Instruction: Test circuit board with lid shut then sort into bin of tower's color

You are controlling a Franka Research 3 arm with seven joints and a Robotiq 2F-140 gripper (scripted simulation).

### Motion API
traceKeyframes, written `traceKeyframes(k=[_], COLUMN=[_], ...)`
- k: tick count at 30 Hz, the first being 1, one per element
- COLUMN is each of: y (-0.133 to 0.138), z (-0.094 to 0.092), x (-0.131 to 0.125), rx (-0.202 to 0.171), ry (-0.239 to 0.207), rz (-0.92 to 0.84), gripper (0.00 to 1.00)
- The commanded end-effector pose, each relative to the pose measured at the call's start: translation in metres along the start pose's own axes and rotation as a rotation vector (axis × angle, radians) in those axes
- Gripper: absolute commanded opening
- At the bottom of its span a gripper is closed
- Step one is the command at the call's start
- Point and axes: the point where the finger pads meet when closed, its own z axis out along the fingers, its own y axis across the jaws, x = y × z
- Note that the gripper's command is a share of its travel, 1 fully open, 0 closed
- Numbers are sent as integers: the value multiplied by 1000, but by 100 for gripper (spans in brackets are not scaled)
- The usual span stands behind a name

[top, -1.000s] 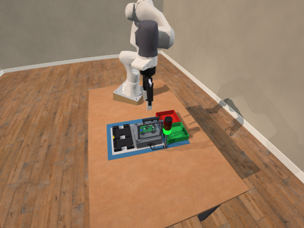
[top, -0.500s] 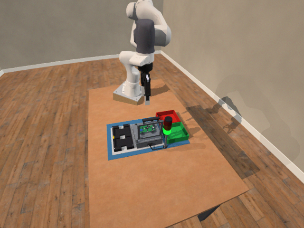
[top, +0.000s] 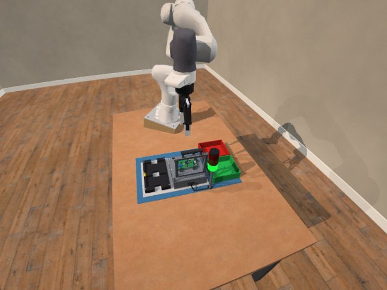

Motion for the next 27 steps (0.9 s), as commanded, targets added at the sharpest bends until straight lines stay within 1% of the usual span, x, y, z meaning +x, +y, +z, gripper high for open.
traceKeyframes(k=[1, 2, 4, 5, 19, 21, 27], y=[-3, -3, -3, -3, -4, -4, -4], z=[13, 18, 18, 23, 117, 117, 146], x=[-1, -1, -1, -1, -2, -2, -2], rx=[8, 8, 8, 8, 8, 8, 8], ry=[-2, -2, -2, -2, -2, -2, -2], rz=[-7, -7, -7, -7, -7, -7, -7], gripper=[58, 58, 58, 58, 58, 58, 58])
